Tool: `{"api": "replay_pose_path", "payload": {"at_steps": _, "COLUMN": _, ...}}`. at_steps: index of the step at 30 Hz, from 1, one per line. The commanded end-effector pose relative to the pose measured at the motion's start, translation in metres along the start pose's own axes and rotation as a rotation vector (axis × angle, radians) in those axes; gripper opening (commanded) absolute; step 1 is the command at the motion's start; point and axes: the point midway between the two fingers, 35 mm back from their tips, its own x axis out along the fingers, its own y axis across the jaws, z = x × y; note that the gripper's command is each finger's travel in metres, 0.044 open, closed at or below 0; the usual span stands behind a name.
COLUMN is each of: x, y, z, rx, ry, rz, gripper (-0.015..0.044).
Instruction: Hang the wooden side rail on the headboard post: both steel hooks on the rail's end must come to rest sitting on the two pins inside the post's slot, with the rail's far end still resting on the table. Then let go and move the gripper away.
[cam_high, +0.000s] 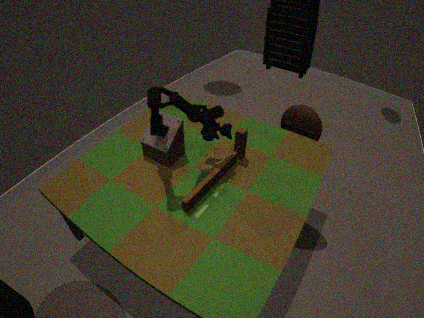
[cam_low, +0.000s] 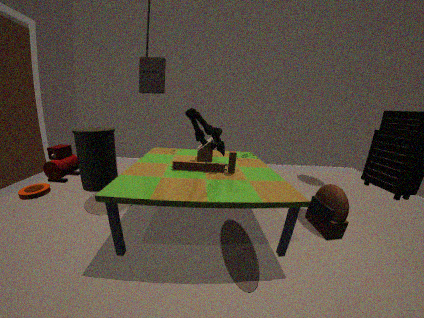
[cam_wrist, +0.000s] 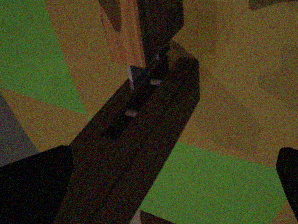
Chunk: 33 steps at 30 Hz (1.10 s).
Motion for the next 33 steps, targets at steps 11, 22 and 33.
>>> {"api": "replay_pose_path", "payload": {"at_steps": 11, "x": 0.002, "y": 0.013, "z": 0.015, "rx": -0.782, "ry": 0.091, "rz": 0.024, "gripper": 0.0440}}
{"api": "replay_pose_path", "payload": {"at_steps": 22, "x": 0.001, "y": 0.021, "z": 0.023, "rx": -1.363, "ry": 0.140, "rz": 0.100, "gripper": 0.0440}}
{"api": "replay_pose_path", "payload": {"at_steps": 33, "x": 0.000, "y": 0.028, "z": 0.032, "rx": -1.944, "ry": 0.144, "rz": 0.221, "gripper": 0.0440}}
